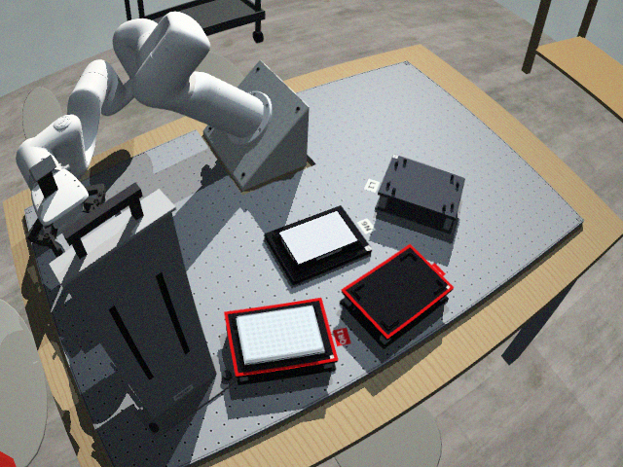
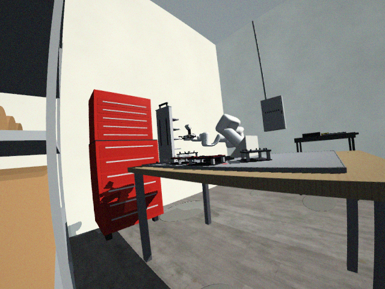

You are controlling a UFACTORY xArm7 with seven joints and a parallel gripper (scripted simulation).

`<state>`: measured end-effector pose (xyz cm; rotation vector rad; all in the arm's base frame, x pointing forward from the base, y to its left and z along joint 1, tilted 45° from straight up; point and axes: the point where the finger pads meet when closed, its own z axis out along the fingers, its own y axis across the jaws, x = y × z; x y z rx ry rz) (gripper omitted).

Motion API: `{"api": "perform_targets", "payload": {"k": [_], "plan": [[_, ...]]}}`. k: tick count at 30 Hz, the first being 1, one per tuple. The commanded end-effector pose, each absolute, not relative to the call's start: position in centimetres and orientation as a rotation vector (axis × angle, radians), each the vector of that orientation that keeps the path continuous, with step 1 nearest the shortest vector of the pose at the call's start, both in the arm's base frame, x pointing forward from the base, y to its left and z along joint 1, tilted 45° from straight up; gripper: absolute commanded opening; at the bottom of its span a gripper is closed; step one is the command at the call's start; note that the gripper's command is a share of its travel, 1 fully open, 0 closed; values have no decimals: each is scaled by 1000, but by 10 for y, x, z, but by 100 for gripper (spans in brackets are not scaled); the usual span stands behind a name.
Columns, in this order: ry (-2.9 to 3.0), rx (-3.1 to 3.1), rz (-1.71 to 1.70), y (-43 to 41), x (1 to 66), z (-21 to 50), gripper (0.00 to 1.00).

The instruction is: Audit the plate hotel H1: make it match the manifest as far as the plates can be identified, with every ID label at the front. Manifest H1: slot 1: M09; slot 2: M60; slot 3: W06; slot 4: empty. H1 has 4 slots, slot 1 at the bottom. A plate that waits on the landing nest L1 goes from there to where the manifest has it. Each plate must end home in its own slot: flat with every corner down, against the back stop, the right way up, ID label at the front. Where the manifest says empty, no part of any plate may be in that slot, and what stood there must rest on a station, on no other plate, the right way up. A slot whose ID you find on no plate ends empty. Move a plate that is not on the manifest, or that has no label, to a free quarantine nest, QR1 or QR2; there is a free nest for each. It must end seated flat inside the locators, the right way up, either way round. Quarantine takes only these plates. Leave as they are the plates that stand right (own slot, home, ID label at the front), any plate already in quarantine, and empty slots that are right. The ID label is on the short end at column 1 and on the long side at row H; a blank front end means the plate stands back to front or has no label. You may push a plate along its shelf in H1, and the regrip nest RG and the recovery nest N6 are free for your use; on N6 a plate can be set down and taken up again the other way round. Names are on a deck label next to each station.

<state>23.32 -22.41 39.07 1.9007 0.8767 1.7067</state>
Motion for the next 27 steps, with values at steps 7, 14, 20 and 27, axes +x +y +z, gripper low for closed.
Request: {"api": "perform_targets", "payload": {"k": [7,14,20,27], "plan": [[879,1900,1704,-224,222,392,100],[879,1900,1704,-224,222,392,100],[879,1900,1705,-224,228,391,0],[879,1900,1705,-225,236,389,0]]}}
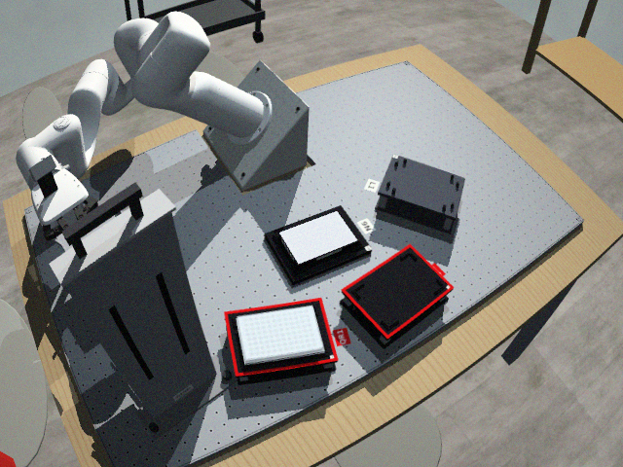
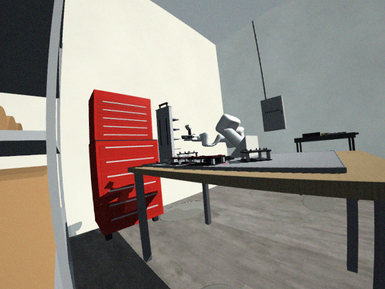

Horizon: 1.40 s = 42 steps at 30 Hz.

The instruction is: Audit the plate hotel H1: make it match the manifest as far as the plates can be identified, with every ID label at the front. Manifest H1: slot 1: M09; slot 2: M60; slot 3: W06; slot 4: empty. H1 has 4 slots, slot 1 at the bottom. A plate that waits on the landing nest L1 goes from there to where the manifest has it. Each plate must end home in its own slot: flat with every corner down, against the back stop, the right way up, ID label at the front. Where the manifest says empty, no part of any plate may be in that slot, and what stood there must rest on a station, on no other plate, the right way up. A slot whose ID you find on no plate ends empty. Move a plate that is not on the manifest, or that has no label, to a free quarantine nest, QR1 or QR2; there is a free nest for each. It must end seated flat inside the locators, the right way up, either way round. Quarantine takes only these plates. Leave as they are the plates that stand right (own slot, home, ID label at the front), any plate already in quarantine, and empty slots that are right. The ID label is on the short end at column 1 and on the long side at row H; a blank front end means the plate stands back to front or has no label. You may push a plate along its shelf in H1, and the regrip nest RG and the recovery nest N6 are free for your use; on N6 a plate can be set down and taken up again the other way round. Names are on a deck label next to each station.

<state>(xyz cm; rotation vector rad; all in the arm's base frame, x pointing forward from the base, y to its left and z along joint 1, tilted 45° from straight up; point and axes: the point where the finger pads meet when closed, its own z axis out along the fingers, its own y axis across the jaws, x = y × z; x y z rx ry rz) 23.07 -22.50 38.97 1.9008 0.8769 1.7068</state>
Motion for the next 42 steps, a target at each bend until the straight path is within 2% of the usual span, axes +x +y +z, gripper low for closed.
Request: {"api": "perform_targets", "payload": {"k": [1,18,42], "plan": [[879,1900,1705,-225,238,388,0],[879,1900,1705,-225,261,382,0],[879,1900,1705,-225,262,382,0]]}}
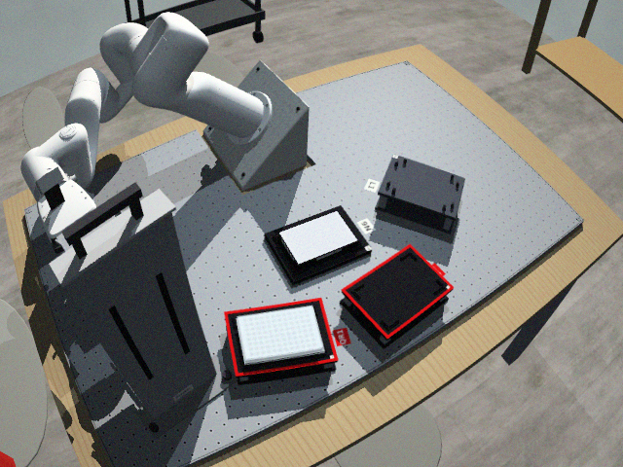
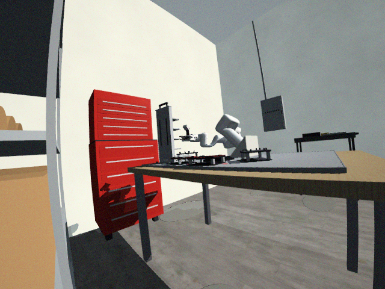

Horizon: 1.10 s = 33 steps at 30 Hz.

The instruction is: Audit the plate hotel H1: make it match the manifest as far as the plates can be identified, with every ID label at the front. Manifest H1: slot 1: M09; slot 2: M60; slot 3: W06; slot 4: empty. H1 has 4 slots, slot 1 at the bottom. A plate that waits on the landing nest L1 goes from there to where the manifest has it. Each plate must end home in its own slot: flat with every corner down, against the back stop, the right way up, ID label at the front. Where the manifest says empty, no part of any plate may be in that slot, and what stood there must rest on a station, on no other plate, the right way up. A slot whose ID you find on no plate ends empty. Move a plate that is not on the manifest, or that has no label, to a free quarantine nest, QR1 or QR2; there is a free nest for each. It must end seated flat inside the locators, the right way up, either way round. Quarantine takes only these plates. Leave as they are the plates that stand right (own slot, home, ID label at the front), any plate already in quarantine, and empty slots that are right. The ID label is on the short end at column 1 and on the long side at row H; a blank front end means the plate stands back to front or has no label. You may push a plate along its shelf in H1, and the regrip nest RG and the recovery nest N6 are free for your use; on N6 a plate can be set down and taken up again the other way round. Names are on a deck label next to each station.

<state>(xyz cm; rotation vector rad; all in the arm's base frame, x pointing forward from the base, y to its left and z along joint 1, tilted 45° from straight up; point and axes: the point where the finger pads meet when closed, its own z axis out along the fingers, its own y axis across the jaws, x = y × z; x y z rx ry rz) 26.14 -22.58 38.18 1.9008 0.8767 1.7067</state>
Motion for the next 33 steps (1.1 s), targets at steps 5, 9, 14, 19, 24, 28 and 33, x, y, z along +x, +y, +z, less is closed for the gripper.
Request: {"api": "perform_targets", "payload": {"k": [5,9,14,19,24,28,33], "plan": [[879,1900,1705,-225,262,382,0],[879,1900,1705,-225,263,382,0],[879,1900,1705,-224,271,381,0],[879,1900,1705,-223,280,379,0],[879,1900,1705,-223,284,379,0],[879,1900,1705,-223,285,379,0],[879,1900,1705,-223,285,379,0]]}}
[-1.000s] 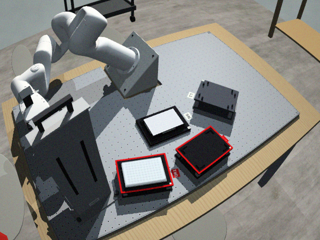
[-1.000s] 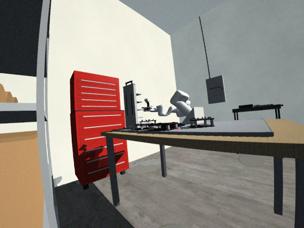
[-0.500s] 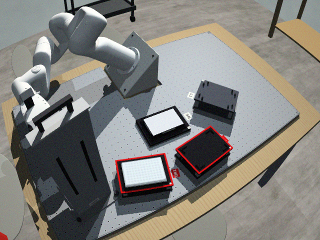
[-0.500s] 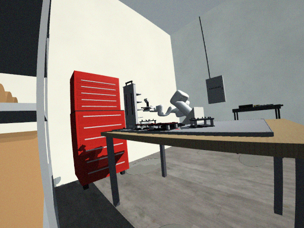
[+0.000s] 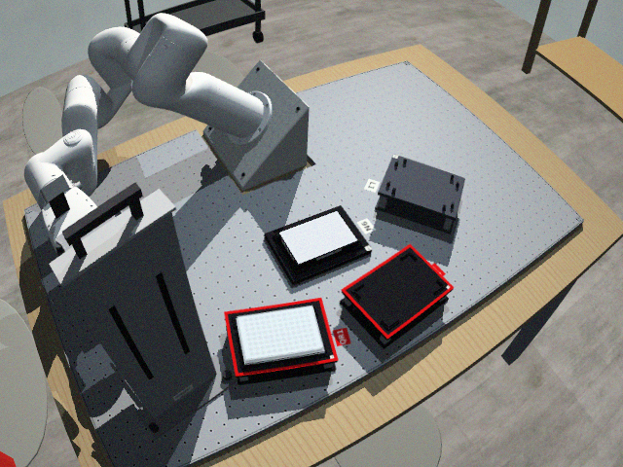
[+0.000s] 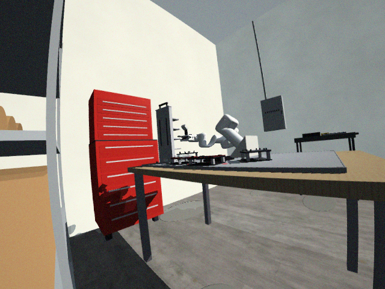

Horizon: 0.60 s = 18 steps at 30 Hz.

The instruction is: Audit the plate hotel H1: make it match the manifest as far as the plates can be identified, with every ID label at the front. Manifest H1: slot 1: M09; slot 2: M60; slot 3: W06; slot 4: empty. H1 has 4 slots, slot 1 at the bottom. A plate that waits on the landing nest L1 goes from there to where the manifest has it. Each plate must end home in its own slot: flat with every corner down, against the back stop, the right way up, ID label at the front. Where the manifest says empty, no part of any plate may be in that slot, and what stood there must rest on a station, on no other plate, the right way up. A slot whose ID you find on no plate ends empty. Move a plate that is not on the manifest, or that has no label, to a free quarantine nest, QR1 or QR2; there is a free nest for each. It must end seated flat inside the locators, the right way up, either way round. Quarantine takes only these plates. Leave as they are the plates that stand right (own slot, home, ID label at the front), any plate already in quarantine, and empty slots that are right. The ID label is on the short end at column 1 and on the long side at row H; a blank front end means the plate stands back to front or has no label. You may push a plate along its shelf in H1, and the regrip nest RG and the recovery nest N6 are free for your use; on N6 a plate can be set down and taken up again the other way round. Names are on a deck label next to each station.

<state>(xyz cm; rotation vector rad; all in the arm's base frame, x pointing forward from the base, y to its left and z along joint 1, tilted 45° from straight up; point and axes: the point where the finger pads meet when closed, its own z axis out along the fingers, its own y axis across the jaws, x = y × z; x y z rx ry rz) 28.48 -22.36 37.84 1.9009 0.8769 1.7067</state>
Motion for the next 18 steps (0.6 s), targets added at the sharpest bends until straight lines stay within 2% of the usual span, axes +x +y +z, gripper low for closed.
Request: {"api": "perform_targets", "payload": {"k": [1,18], "plan": [[879,1900,1705,-223,285,379,0],[879,1900,1705,-222,291,378,0]]}}
